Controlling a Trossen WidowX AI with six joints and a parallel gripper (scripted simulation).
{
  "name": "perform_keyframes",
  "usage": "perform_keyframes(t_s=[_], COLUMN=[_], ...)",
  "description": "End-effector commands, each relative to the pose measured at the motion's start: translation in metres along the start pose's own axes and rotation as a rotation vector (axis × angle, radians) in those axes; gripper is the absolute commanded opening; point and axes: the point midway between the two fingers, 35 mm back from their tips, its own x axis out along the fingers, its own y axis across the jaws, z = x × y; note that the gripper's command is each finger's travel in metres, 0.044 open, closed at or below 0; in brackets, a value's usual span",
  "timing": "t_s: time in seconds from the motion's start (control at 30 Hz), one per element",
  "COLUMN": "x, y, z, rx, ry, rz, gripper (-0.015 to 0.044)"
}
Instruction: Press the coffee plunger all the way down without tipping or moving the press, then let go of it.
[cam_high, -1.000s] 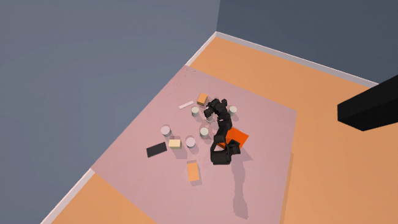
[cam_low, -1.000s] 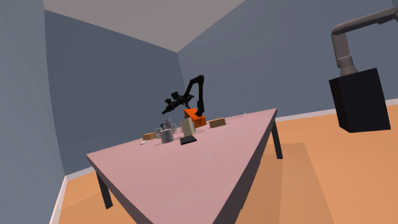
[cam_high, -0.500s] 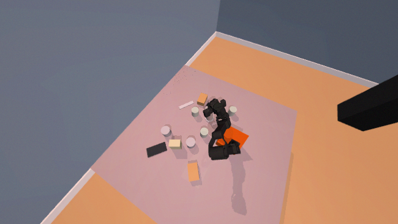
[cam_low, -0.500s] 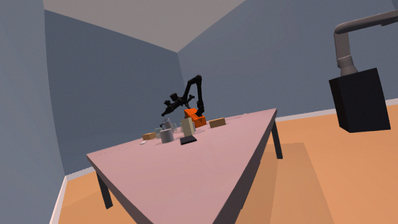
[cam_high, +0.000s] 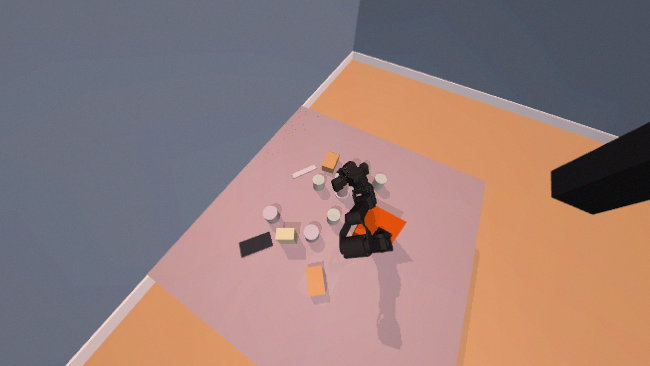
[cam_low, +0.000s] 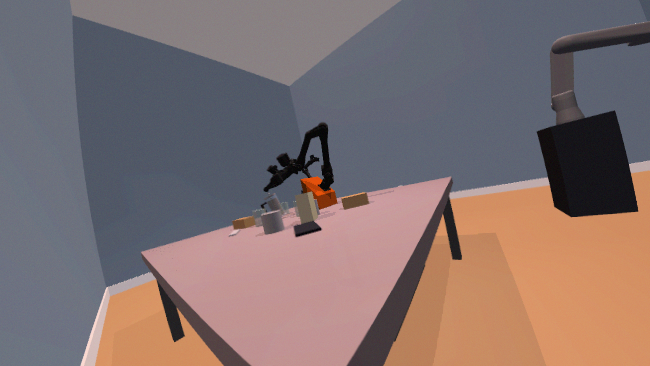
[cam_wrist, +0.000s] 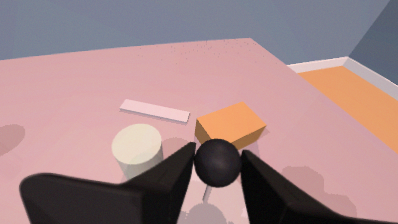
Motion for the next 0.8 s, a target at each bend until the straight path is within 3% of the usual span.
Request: perform_keyframes(t_s=[0.0,0.77], x=[0.0044,0.0075], y=[0.0007,-0.0010], z=[-0.0143,-0.0118], rx=[0.025,0.025], ry=[0.048,0.047], rz=[0.010,0.010], gripper=[0.0116,0.0116])
